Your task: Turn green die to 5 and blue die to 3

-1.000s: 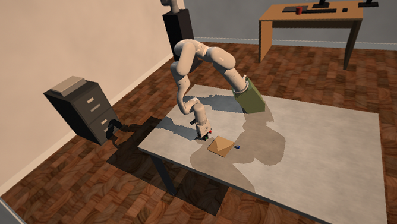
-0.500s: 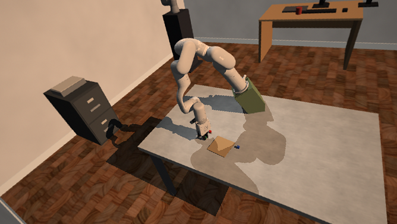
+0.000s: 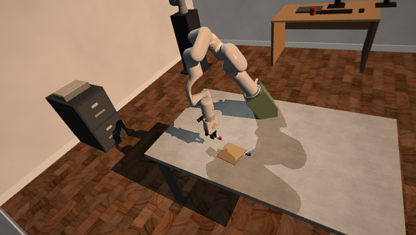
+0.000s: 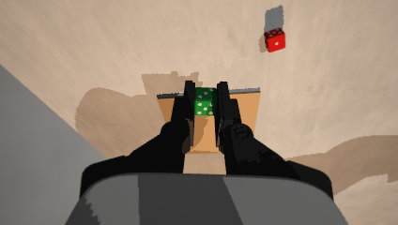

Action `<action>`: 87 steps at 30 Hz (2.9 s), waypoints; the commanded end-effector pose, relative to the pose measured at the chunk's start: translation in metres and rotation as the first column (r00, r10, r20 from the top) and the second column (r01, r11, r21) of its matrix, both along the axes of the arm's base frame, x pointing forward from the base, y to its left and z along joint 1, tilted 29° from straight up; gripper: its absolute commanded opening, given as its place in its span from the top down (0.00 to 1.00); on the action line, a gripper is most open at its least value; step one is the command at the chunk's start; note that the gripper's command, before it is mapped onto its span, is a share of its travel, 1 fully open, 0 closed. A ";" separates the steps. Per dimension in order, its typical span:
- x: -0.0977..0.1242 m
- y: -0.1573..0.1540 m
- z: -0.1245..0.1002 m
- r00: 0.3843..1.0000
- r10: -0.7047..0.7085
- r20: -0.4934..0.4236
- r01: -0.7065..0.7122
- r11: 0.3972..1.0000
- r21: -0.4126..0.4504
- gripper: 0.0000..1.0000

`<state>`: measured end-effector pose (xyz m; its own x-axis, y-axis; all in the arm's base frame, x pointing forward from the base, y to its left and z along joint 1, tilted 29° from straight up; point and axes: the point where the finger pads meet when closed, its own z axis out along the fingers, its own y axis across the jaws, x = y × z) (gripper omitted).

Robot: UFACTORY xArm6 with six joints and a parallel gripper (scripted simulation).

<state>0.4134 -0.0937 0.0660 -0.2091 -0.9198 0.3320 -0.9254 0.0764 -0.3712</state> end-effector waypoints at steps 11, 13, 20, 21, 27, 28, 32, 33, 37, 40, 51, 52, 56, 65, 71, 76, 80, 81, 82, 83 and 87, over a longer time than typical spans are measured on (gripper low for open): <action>-0.006 0.007 0.018 1.000 -0.003 -0.015 0.003 1.000 0.002 0.89; -0.002 0.016 0.016 1.000 0.014 -0.024 -0.014 1.000 -0.002 0.89; 0.027 0.107 -0.012 0.979 0.176 -0.102 -0.181 0.982 -0.050 0.89; 0.027 0.107 -0.012 0.979 0.176 -0.102 -0.181 0.982 -0.050 0.89; 0.031 0.136 -0.021 0.967 0.221 -0.125 -0.231 0.971 -0.066 0.89; 0.031 0.136 -0.021 0.967 0.221 -0.125 -0.231 0.971 -0.066 0.89; 0.031 0.136 -0.021 0.967 0.221 -0.125 -0.231 0.971 -0.066 0.89; 0.031 0.136 -0.021 0.967 0.221 -0.125 -0.231 0.971 -0.066 0.89; 0.031 0.136 -0.021 0.967 0.221 -0.125 -0.231 0.971 -0.066 0.89; 0.031 0.136 -0.022 0.967 0.221 -0.125 -0.231 0.971 -0.066 0.89; 0.039 0.126 -0.046 0.967 0.221 -0.125 -0.231 0.971 -0.066 0.89; 0.041 0.124 -0.050 0.967 0.221 -0.125 -0.231 0.971 -0.066 0.89; 0.047 0.117 -0.066 0.967 0.221 -0.125 -0.231 0.971 -0.066 0.89; 0.056 0.105 -0.093 0.967 0.221 -0.125 -0.231 0.971 -0.066 0.89; 0.060 0.100 -0.104 0.967 0.221 -0.125 -0.231 0.971 -0.066 0.89; 0.060 0.100 -0.105 0.967 0.221 -0.125 -0.231 0.971 -0.066 0.89; 0.060 0.100 -0.105 0.967 0.221 -0.125 -0.231 0.971 -0.066 0.89; 0.060 0.100 -0.105 0.967 0.221 -0.125 -0.231 0.971 -0.066 0.89; 0.060 0.100 -0.105 0.967 0.221 -0.125 -0.231 0.971 -0.066 0.89; 0.060 0.100 -0.105 0.967 0.221 -0.125 -0.231 0.971 -0.066 0.89; 0.060 0.100 -0.105 0.967 0.221 -0.125 -0.231 0.971 -0.066 0.89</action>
